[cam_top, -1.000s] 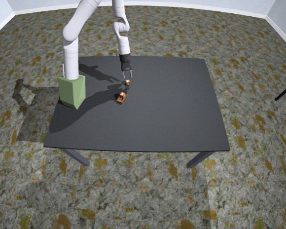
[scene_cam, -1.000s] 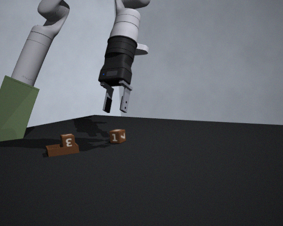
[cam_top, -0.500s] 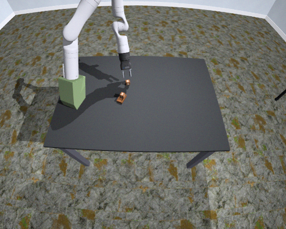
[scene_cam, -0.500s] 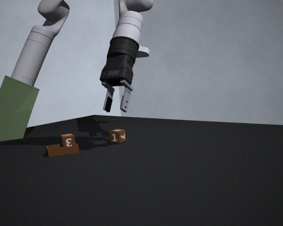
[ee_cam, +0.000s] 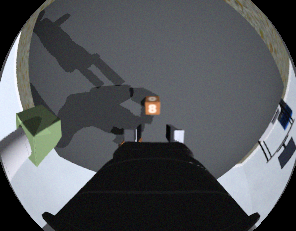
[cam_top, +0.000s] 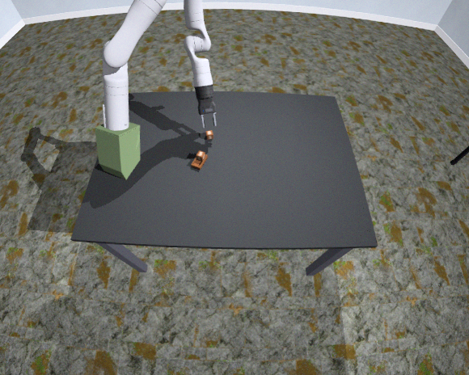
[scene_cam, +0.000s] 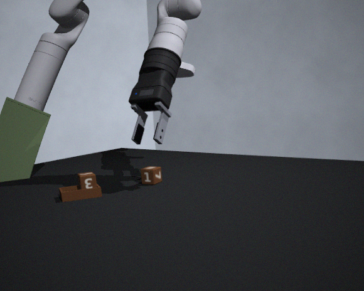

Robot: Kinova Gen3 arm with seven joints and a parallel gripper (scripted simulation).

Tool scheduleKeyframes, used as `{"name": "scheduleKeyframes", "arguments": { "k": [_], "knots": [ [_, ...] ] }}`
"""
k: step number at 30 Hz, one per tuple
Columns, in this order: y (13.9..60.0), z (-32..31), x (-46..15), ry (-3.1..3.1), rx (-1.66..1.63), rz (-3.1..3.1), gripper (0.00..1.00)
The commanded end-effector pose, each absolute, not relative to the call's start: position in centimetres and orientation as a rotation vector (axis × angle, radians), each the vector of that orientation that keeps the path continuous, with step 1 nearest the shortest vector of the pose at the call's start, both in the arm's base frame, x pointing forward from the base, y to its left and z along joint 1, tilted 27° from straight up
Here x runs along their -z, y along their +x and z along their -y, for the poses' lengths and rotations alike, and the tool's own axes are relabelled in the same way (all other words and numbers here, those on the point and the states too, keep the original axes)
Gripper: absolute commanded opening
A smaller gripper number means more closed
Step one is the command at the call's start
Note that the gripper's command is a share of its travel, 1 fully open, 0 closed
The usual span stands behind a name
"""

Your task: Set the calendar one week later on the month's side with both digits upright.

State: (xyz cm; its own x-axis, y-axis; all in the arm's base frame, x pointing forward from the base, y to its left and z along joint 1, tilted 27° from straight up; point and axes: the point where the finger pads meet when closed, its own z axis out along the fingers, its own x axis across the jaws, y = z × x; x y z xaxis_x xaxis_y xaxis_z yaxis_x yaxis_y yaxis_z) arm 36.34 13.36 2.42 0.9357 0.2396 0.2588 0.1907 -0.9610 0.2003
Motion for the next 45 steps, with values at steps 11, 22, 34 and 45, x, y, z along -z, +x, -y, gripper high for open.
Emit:
{"name": "scheduleKeyframes", "arguments": {
  "k": [11, 22, 34, 45],
  "knots": [
    [36.13, -14.12, -2.26, 2.795, -0.428, -0.313, 0.87],
    [35.88, -14.22, -2.42, 2.737, -0.433, -0.296, 0.87],
    [35.86, -14.23, -2.43, 2.735, -0.433, -0.295, 0.87],
    [35.88, -14.27, -2.35, 2.735, -0.433, -0.295, 0.87]
  ]
}}
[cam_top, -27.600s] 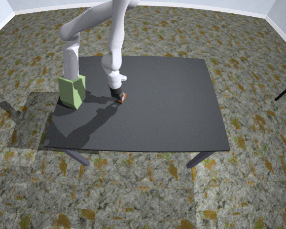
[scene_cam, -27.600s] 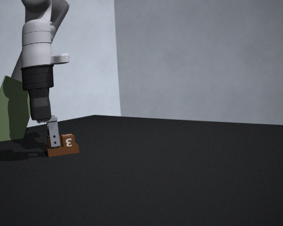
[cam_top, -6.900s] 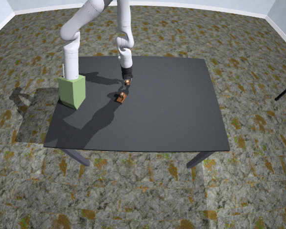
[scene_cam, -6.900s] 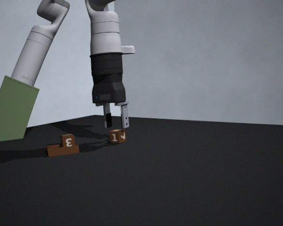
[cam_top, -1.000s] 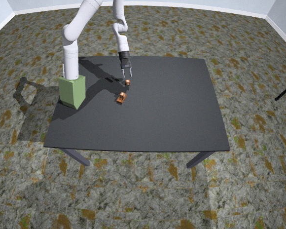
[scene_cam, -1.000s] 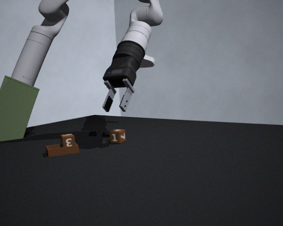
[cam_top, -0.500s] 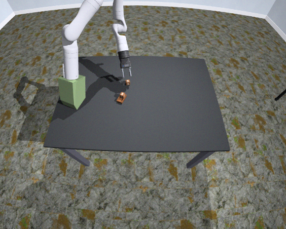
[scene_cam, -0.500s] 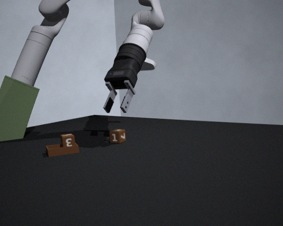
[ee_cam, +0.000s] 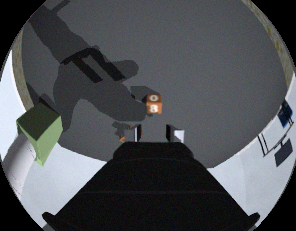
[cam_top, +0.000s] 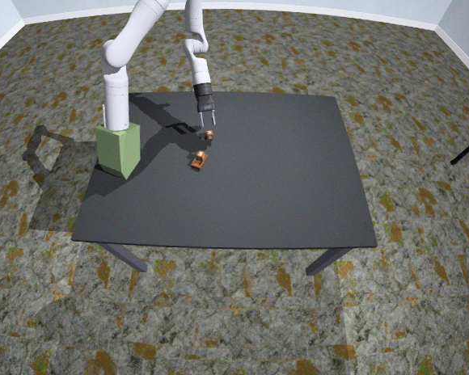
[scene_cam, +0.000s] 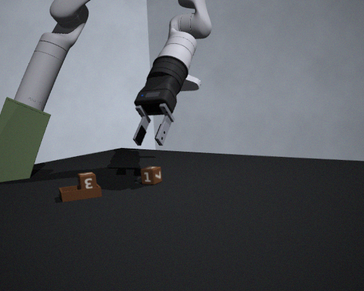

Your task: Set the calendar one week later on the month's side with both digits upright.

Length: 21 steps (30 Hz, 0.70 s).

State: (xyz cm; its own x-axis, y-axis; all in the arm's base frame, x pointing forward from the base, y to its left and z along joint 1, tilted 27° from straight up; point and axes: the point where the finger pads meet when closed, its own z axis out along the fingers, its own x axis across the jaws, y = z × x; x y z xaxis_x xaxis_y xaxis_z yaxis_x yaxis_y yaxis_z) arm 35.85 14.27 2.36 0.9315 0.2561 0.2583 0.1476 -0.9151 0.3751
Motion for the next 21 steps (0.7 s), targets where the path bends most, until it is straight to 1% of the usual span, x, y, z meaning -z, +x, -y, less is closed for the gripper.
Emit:
{"name": "scheduleKeyframes", "arguments": {
  "k": [1, 21],
  "knots": [
    [35.9, -14.3, -2.3, 2.735, -0.433, -0.295, 0.87],
    [36.1, -15.1, -0.6, 2.735, -0.433, -0.295, 0.87]
  ]
}}
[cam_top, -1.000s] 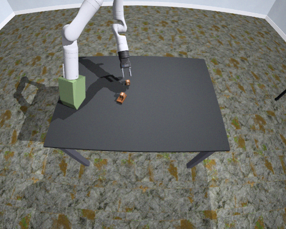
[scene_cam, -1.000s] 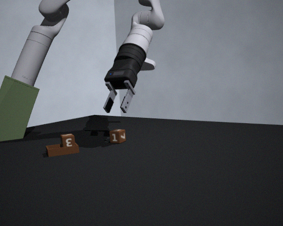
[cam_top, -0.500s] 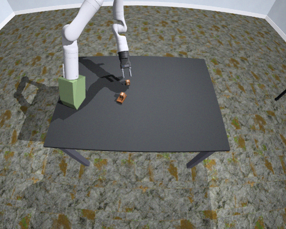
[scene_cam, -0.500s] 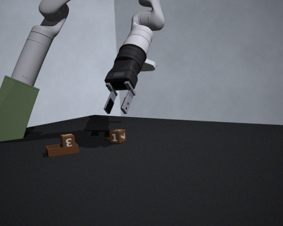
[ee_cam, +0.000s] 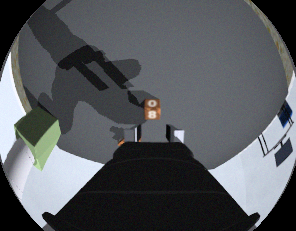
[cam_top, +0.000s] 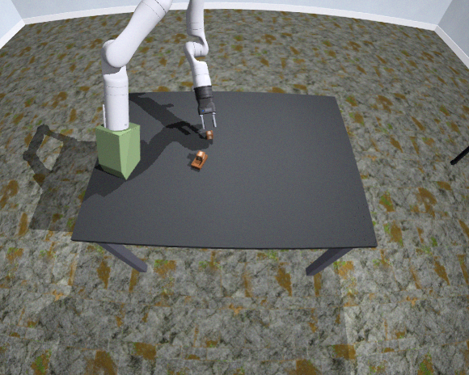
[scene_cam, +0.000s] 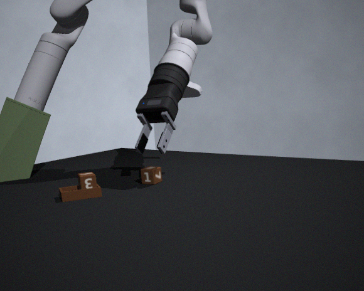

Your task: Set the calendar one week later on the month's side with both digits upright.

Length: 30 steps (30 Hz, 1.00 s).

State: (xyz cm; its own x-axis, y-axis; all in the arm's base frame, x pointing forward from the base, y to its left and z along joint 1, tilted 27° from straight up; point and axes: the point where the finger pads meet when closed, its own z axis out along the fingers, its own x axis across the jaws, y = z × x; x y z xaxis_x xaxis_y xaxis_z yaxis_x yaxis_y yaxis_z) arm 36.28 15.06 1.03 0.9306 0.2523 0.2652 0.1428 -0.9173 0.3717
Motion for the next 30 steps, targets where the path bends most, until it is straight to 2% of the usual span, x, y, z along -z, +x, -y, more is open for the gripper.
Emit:
{"name": "scheduleKeyframes", "arguments": {
  "k": [1, 30],
  "knots": [
    [36.2, -15.2, -0.4, 2.735, -0.433, -0.295, 0.87],
    [36.7, -17.0, 3.4, 2.735, -0.433, -0.295, 0.87]
  ]
}}
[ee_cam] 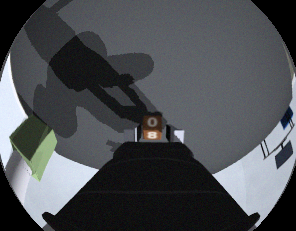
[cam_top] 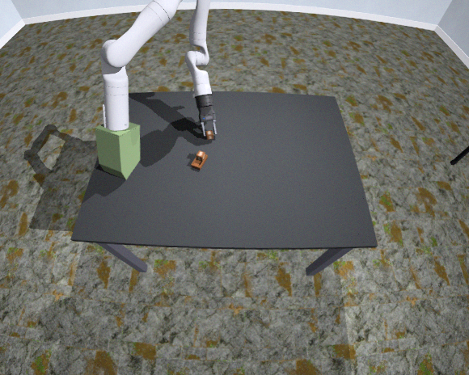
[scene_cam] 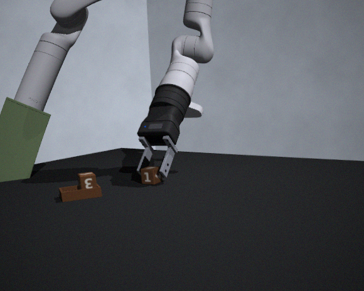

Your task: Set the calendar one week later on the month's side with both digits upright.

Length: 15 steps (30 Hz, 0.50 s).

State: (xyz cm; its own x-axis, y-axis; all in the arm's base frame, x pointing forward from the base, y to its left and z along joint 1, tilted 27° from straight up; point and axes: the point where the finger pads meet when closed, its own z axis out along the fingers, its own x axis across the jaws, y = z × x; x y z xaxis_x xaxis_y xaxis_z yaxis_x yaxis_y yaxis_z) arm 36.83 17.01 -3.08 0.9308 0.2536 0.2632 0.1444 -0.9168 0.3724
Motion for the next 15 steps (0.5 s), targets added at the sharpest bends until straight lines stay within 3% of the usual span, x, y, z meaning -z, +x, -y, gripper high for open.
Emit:
{"name": "scheduleKeyframes", "arguments": {
  "k": [1, 15],
  "knots": [
    [36.73, -17.06, 3.50, 2.735, -0.433, -0.295, 0.87],
    [36.78, -17.22, 3.83, 2.735, -0.433, -0.295, 0.87]
  ]
}}
